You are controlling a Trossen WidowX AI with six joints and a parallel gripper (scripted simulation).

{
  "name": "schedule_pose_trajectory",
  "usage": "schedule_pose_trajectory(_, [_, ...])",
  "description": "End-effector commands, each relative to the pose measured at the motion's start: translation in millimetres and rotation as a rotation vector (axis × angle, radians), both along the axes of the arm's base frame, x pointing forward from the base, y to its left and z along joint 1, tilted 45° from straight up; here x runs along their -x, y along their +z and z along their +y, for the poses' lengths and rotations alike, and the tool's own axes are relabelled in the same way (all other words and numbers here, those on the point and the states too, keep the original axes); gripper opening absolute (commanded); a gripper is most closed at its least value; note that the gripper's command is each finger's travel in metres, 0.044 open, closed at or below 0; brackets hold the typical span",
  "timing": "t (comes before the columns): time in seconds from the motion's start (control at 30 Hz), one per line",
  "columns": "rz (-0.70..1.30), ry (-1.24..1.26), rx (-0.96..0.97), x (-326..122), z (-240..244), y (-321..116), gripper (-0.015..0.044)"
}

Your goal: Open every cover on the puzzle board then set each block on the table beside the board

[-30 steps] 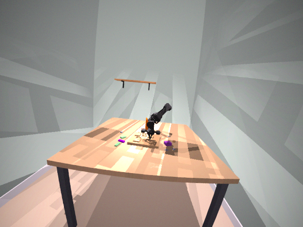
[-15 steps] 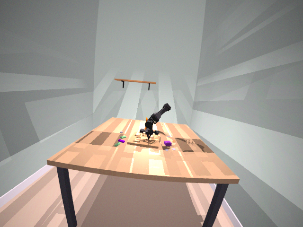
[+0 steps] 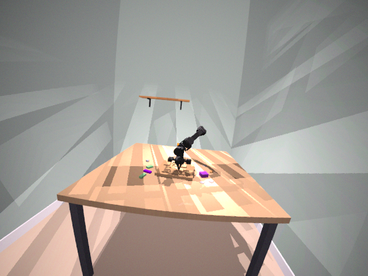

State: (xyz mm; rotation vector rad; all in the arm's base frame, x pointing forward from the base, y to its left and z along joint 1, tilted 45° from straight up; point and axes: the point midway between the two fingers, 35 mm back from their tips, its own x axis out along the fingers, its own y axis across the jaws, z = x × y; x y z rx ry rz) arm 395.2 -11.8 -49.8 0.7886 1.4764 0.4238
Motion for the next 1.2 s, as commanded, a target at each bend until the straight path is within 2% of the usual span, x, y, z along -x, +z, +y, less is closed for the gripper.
schedule_pose_trajectory(0.0, [0.004,0.004,0.003,-1,-2,-4,0.0000])
schedule_pose_trajectory(0.5, [0.003,0.004,0.004,-14,-12,-11,0.0000])
schedule_pose_trajectory(1.17, [0.003,0.004,0.006,-14,-31,5,0.0000])
